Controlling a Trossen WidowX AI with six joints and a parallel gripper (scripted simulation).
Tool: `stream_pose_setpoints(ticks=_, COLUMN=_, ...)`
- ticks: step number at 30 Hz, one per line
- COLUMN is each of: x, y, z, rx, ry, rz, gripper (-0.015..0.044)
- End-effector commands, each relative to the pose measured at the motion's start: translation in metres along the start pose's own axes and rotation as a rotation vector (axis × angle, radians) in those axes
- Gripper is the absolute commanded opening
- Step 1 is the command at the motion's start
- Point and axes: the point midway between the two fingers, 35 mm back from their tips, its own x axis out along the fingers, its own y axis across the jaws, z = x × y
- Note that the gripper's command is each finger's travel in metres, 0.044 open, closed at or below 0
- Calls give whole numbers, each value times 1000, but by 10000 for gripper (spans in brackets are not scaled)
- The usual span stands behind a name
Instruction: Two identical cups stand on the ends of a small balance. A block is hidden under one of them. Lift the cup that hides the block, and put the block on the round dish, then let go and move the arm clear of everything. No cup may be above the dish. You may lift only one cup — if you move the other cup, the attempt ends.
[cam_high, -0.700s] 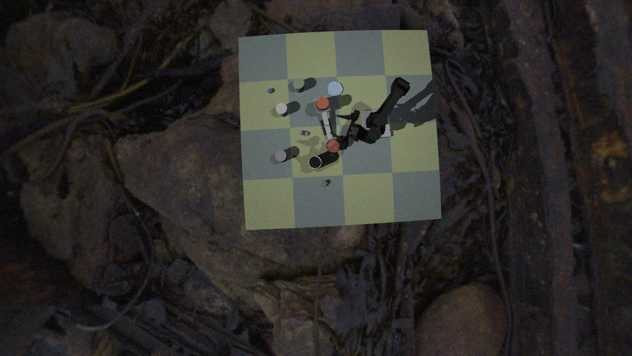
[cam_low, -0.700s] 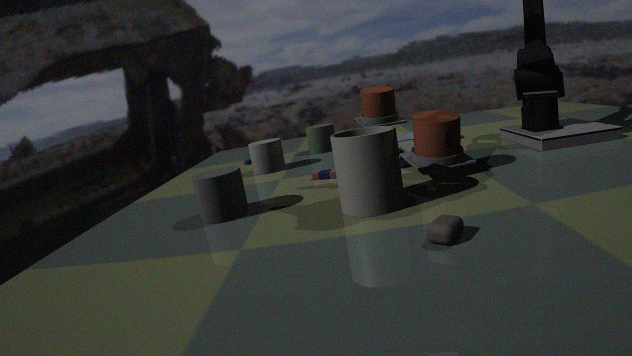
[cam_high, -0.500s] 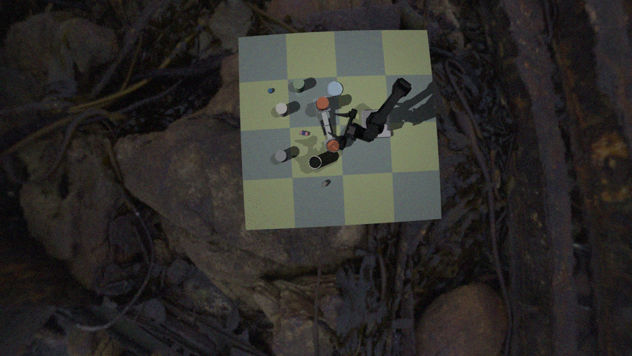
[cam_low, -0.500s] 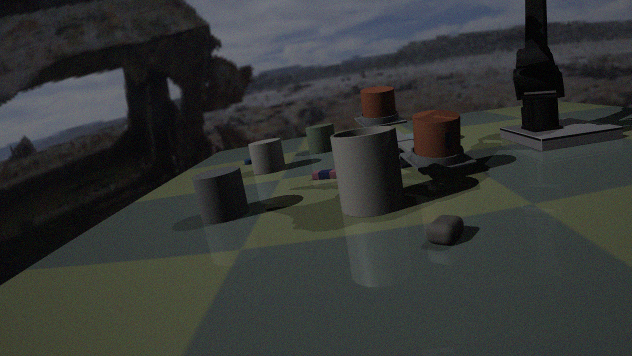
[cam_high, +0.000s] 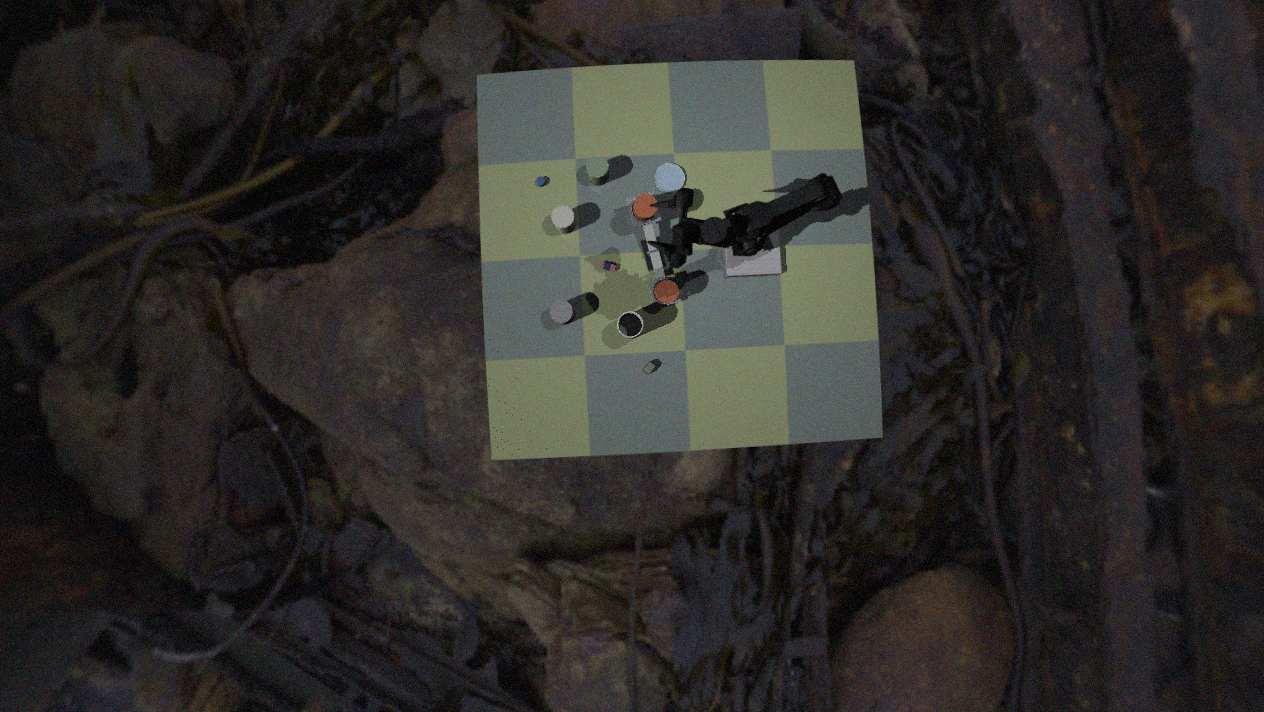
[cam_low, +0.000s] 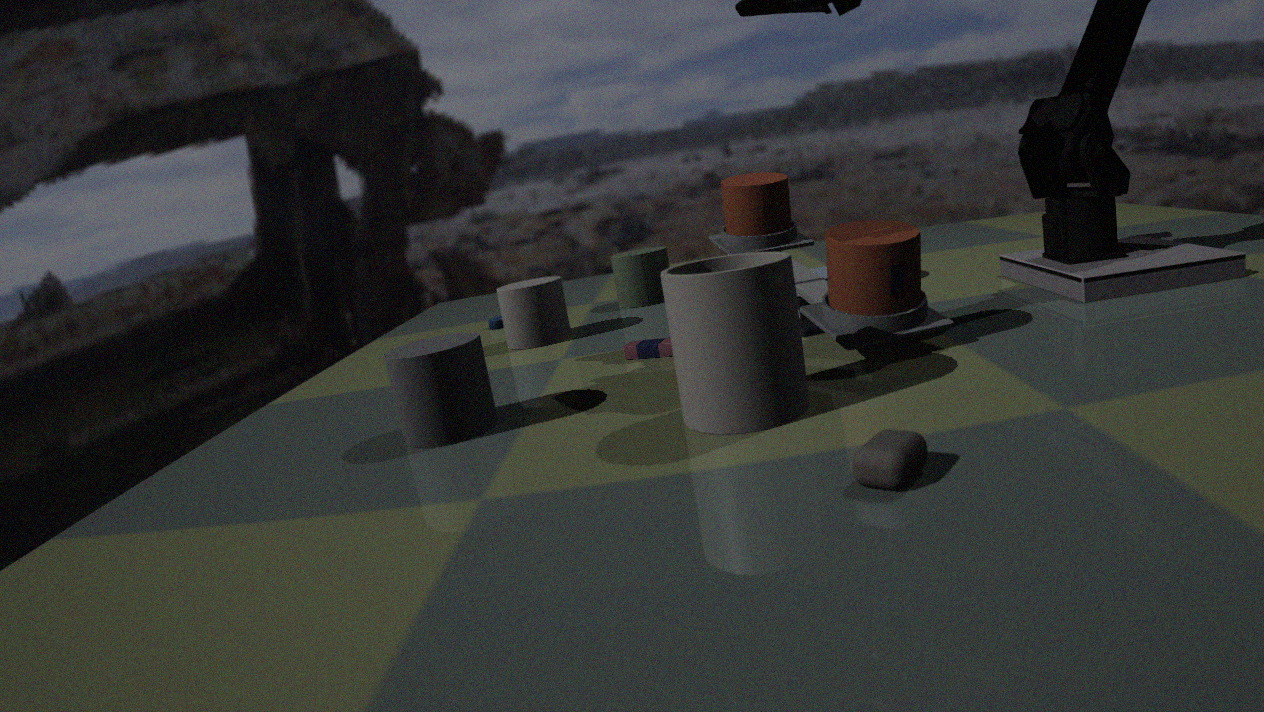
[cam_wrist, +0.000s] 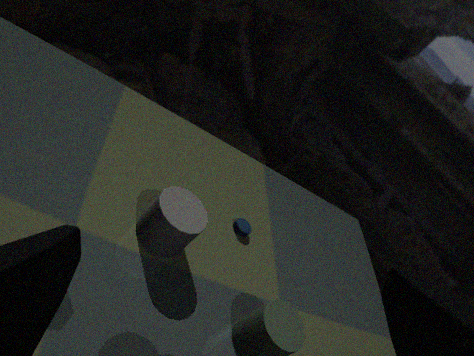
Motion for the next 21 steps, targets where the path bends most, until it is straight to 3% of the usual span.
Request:
stream_pose_setpoints(ticks=1, x=1, y=-11, z=-24, rx=-40, ry=82, rz=85, gripper=440)
stream_pose_setpoints(ticks=10, x=-17, y=-21, z=-76, rx=-15, ry=248, rz=287, gripper=440)
stream_pose_setpoints(ticks=21, x=-67, y=-11, z=-107, rx=211, ry=330, rz=523, gripper=440)
